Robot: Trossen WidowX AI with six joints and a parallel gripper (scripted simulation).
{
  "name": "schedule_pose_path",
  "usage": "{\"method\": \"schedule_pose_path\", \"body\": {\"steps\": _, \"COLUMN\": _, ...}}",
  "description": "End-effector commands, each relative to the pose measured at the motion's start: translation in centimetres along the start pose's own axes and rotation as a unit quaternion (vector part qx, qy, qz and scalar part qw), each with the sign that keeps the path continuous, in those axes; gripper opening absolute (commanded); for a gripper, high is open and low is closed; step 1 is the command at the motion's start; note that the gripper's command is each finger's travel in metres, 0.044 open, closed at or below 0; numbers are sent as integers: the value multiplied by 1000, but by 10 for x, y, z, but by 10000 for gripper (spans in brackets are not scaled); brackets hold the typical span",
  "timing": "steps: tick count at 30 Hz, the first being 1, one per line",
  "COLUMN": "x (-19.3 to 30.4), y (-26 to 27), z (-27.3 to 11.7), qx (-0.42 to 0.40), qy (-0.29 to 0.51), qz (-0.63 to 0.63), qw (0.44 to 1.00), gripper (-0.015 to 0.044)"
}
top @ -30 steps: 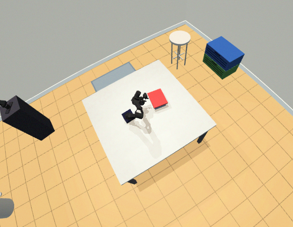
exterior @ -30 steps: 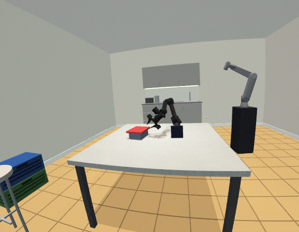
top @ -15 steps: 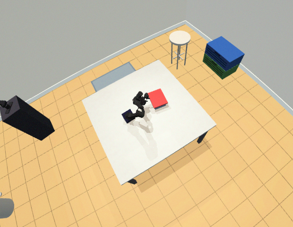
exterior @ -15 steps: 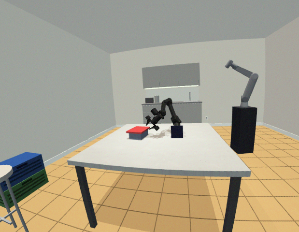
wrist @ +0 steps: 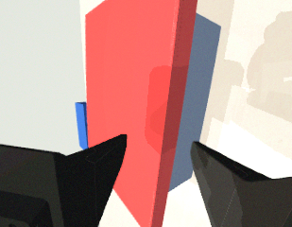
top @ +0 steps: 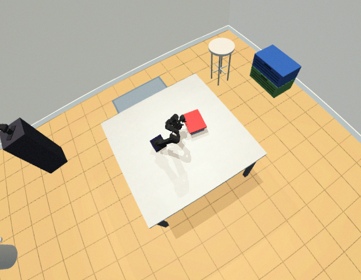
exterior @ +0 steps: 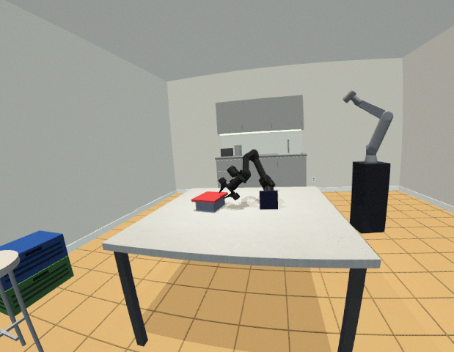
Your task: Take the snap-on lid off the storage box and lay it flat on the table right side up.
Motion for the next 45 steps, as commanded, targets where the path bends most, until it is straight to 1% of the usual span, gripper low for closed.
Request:
{"method": "schedule_pose_path", "body": {"steps": 1, "x": -1, "y": -1, "z": 6, "qx": -1, "qy": 0, "qz": -2, "qw": 1000, "gripper": 235}}
{"method": "schedule_pose_path", "body": {"steps": 14, "x": -5, "y": -2, "z": 24, "qx": -9, "qy": -6, "qz": -4, "qw": 1000, "gripper": 235}}
{"method": "schedule_pose_path", "body": {"steps": 16, "x": -5, "y": -2, "z": 24, "qx": -9, "qy": -6, "qz": -4, "qw": 1000, "gripper": 183}}
{"method": "schedule_pose_path", "body": {"steps": 27, "x": -5, "y": -2, "z": 24, "qx": -9, "qy": -6, "qz": -4, "qw": 1000, "gripper": 109}}
{"method": "schedule_pose_path", "body": {"steps": 31, "x": -5, "y": -2, "z": 24, "qx": -9, "qy": -6, "qz": -4, "qw": 1000, "gripper": 4}}
{"method": "schedule_pose_path", "body": {"steps": 45, "x": -5, "y": 0, "z": 23, "qx": -8, "qy": -7, "qz": -3, "qw": 1000, "gripper": 0}}
Point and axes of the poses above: the point midway between the two fingers, 35 mm back from their tips, its own z axis out along the fingers, its own y axis across the jaws, x = y × z, the point moved 9 cm from there along -z, back along the fingers
